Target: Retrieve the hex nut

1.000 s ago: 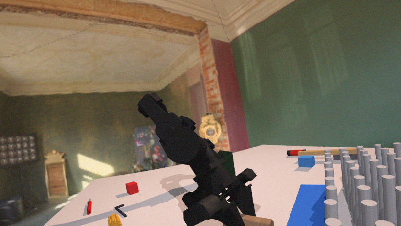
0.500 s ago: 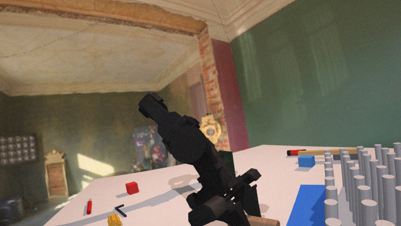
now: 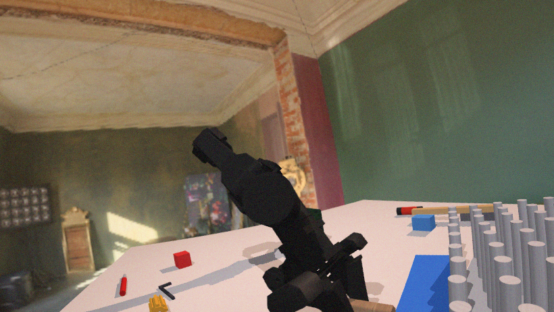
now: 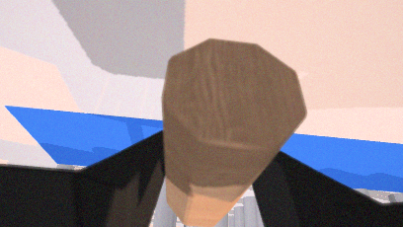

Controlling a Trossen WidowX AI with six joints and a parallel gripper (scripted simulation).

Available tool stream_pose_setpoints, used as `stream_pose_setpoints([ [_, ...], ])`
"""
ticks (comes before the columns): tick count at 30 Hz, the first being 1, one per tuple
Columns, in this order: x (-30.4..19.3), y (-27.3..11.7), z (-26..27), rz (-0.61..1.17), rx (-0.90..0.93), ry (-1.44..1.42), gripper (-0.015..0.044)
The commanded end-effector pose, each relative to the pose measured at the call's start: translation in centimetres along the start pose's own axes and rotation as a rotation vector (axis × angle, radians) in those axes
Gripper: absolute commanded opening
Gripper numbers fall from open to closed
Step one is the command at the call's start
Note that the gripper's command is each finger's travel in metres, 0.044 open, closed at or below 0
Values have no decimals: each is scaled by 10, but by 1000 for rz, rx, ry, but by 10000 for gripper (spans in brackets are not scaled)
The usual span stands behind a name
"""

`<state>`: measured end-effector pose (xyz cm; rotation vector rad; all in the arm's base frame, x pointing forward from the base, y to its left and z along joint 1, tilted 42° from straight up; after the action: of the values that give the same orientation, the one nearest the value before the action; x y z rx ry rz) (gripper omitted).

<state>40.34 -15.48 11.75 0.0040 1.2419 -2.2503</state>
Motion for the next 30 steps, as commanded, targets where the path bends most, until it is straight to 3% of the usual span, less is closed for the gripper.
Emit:
stream_pose_setpoints([
  [1, -7, 0, 0, 11, 5, 0, 0],
  [30, -9, 16, -2, 12, 4, -2, 0],
])
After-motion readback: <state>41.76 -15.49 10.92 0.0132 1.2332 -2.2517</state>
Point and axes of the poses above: the point midway between the two fingers, 35 mm back from their tips, its own y axis out along the fingers, its own z axis across the jaws, x = y × z, the point moved 2 cm from there along -y, back along the fingers, and after that the axes turned 9 degrees about y, right-handed, at the moved point
